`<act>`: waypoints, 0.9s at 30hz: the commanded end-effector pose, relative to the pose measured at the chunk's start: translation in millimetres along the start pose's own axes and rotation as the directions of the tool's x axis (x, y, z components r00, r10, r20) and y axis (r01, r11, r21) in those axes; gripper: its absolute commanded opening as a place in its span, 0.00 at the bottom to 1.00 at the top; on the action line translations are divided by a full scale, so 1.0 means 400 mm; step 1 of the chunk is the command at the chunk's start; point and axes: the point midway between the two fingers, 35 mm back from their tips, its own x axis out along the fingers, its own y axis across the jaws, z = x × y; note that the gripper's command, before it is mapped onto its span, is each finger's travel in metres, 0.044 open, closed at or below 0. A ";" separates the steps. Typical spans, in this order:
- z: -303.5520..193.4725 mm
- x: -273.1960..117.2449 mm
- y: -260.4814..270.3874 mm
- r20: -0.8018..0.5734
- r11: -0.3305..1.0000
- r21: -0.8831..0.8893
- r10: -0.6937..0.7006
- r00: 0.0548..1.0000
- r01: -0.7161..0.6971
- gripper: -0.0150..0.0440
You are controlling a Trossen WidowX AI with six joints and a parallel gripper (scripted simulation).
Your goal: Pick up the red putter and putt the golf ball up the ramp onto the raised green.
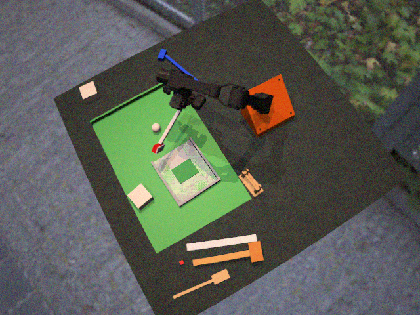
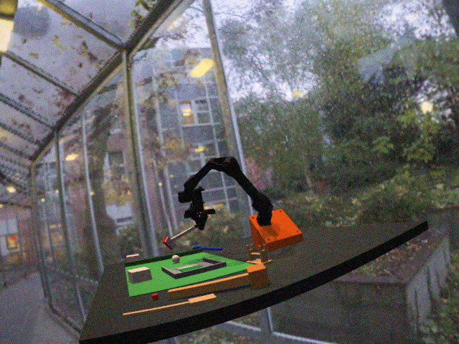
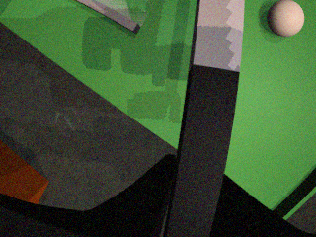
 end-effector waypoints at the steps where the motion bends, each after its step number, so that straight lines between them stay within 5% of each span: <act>1: -0.040 -0.008 -0.053 -0.008 0.995 0.093 -0.019 1.000 0.019 0.25; 18: -0.231 0.007 -0.203 -0.044 0.913 0.407 -0.004 0.999 0.022 0.25; 27: -0.240 0.050 -0.209 -0.045 0.908 0.418 -0.003 0.999 0.021 0.25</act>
